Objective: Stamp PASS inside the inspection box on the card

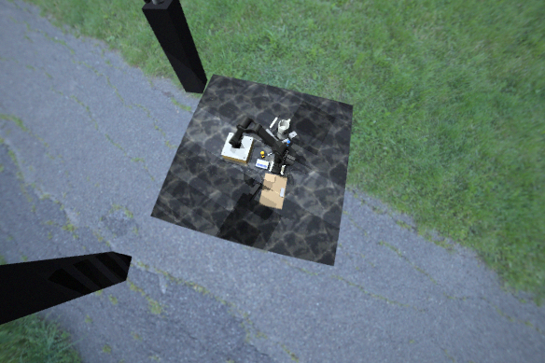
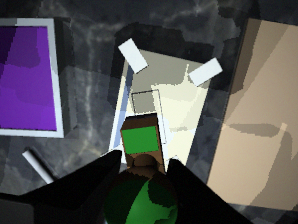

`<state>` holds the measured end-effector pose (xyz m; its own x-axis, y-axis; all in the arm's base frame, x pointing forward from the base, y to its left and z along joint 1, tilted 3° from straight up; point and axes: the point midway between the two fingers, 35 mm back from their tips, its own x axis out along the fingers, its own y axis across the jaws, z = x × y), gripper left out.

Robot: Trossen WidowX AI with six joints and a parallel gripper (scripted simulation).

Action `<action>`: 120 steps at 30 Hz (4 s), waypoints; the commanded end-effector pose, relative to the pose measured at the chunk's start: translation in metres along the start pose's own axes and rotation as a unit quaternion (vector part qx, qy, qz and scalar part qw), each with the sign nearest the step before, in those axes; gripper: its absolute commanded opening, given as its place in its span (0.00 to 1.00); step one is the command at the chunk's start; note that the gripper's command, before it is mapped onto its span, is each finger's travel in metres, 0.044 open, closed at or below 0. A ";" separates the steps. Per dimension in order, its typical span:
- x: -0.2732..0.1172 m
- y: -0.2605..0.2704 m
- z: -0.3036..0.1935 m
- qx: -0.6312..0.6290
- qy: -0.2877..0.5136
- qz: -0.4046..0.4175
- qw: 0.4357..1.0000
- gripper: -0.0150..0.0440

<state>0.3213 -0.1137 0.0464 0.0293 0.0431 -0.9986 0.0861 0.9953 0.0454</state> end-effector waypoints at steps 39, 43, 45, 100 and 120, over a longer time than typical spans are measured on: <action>0.029 -0.001 0.000 -0.003 0.000 0.000 1.000 0.25; 0.032 -0.001 0.000 -0.003 -0.001 0.000 1.000 0.25; 0.033 -0.001 -0.001 -0.003 -0.001 0.000 1.000 0.25; 0.057 0.000 -0.003 -0.003 -0.002 0.000 1.000 0.25; 0.058 0.000 -0.003 -0.003 -0.002 0.000 1.000 0.25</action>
<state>0.3201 -0.1115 -0.0103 0.0341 0.0413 -0.9986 0.0809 0.9958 0.0440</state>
